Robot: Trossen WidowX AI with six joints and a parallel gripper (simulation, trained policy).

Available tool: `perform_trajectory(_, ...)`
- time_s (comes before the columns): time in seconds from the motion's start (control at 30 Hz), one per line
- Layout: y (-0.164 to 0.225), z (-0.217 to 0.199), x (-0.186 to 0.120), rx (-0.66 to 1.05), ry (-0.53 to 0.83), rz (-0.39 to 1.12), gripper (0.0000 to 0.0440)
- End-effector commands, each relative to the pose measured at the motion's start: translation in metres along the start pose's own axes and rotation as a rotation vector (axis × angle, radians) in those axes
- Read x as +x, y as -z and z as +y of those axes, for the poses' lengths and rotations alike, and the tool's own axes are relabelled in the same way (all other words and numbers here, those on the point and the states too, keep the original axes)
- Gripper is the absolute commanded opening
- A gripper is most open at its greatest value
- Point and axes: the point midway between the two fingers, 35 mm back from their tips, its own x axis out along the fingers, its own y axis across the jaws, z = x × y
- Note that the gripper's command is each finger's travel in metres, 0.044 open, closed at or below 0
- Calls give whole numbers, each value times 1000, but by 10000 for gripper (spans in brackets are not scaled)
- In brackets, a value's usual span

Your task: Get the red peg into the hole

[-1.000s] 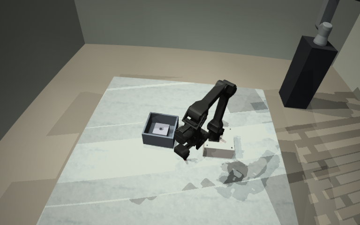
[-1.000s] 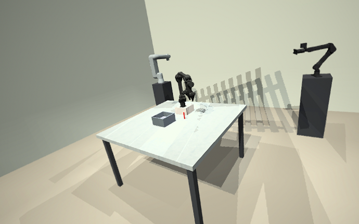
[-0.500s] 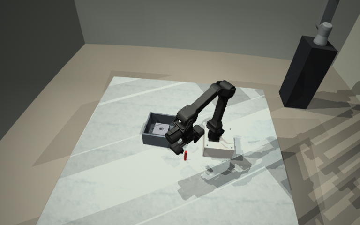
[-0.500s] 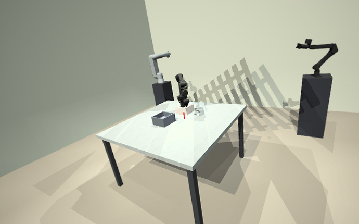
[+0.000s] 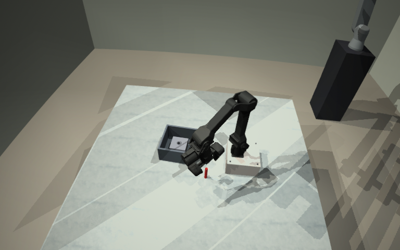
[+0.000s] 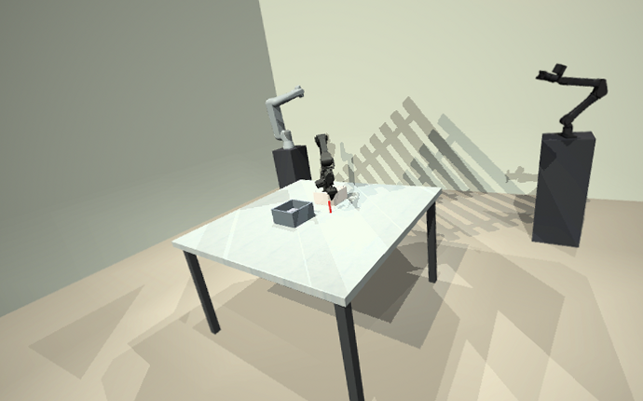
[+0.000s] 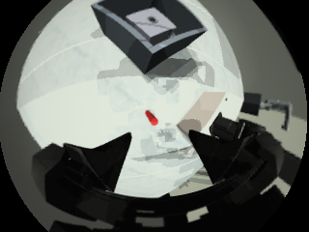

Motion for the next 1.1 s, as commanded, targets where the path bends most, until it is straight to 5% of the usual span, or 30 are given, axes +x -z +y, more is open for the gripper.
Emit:
perform_trajectory(0.0,-3,1,16,-10,19,-8,440)
perform_trajectory(0.53,-11,13,77,-35,-7,-54,431)
perform_trajectory(1.07,-10,8,108,-44,65,-41,38)
